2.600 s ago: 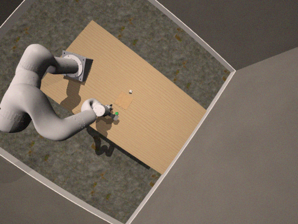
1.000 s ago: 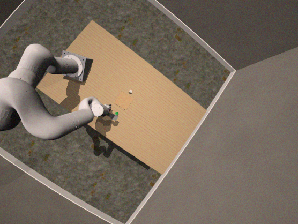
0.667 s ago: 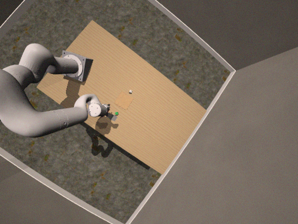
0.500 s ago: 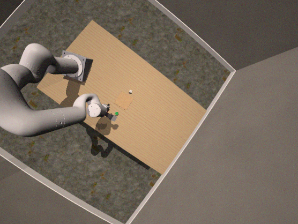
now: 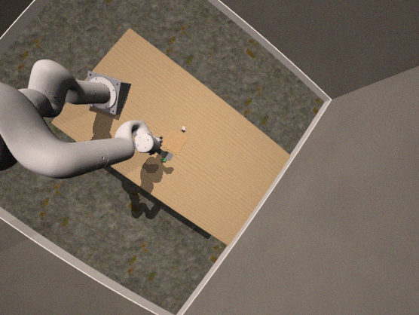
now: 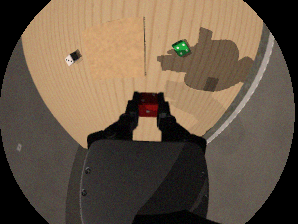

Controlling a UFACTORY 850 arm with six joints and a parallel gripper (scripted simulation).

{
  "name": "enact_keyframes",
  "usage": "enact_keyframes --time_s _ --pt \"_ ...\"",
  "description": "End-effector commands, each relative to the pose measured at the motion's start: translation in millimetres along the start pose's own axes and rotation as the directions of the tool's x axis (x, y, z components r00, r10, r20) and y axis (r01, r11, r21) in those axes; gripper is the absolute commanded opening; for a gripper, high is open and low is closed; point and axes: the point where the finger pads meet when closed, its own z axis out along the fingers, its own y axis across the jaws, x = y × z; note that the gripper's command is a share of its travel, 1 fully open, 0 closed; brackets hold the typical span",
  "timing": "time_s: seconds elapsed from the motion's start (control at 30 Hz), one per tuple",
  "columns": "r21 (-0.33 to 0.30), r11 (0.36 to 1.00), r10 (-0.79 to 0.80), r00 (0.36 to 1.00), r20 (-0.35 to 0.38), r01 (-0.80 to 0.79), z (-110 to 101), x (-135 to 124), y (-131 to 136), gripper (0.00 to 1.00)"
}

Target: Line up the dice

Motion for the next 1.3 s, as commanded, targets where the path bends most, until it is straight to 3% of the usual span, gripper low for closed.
enact_keyframes --time_s 0.0,0.03,0.1,0.57,0.83,1.27 --pt "-0.007 1.000 0.007 1.000 -0.006 -0.007 -1 7 -50 0.21" --pt "-0.009 1.000 0.009 1.000 -0.006 -0.009 -2 6 -72 0.21" --pt "-0.010 1.000 0.010 1.000 -0.007 -0.010 -2 6 -84 0.21" --pt "-0.010 1.000 0.010 1.000 -0.006 -0.010 -2 6 -84 0.21" --pt "-0.010 1.000 0.010 1.000 -0.006 -0.010 9 6 -84 0.21" --pt "-0.010 1.000 0.010 1.000 -0.006 -0.010 66 6 -83 0.21"
